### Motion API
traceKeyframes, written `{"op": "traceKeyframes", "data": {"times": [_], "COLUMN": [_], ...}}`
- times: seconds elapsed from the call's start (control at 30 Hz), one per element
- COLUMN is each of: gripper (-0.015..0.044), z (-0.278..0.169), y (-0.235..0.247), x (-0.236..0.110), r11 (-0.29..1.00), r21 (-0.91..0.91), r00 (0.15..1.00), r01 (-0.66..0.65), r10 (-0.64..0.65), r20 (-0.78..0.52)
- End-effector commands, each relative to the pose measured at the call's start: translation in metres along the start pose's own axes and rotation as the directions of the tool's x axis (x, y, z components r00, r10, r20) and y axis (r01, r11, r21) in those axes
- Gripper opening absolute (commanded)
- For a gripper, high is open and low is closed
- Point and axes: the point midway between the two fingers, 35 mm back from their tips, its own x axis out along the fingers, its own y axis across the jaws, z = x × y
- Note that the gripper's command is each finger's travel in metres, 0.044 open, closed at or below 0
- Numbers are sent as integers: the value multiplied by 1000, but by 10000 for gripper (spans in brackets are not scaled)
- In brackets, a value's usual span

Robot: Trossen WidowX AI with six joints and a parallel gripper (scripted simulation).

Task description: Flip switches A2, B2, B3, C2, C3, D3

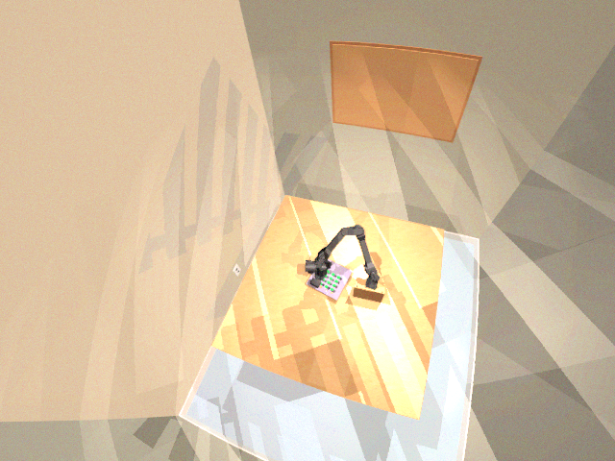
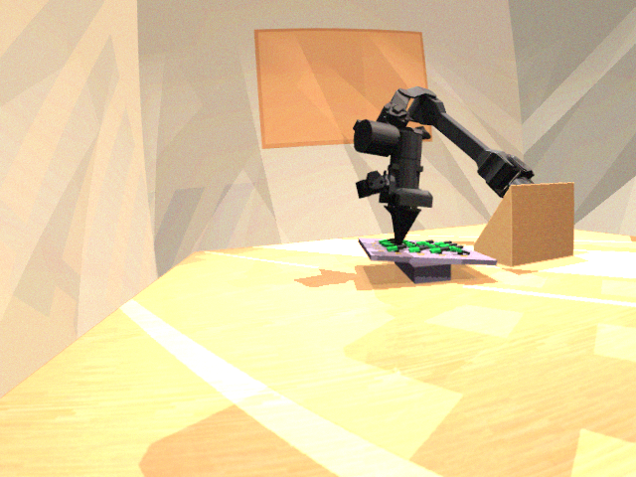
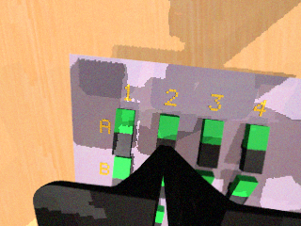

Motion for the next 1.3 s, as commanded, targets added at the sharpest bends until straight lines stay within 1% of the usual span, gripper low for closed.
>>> {"op": "traceKeyframes", "data": {"times": [0.0, 0.3, 0.33, 0.43, 0.5, 0.6, 0.7, 0.8, 0.83, 0.93, 1.27], "gripper": [0, 0, 0, 0, 0, 0, 0, 0, 0, 0, 0], "z": [0, 1, 1, 3, 2, 1, -17, -19, -19, -19, -19], "y": [0, 0, 1, 2, 1, 1, 1, 1, 1, 0, 0], "x": [1, -1, -9, -52, -63, -63, -64, -64, -61, -31, -18], "r11": [1000, 1000, 1000, 1000, 1000, 1000, 1000, 1000, 1000, 1000, 1000], "r21": [-3, 1, 0, -3, -3, -3, -4, -4, -4, -4, -4], "r00": [1000, 1000, 1000, 1000, 1000, 1000, 1000, 1000, 1000, 999, 999], "r01": [3, -1, -2, -2, 0, 0, 0, 0, 0, 1, 2], "r10": [-3, 1, 2, 2, 0, 0, 0, 0, 0, -1, -2], "r20": [2, -1, -4, -21, -25, -26, -26, -26, -28, -49, -51]}}
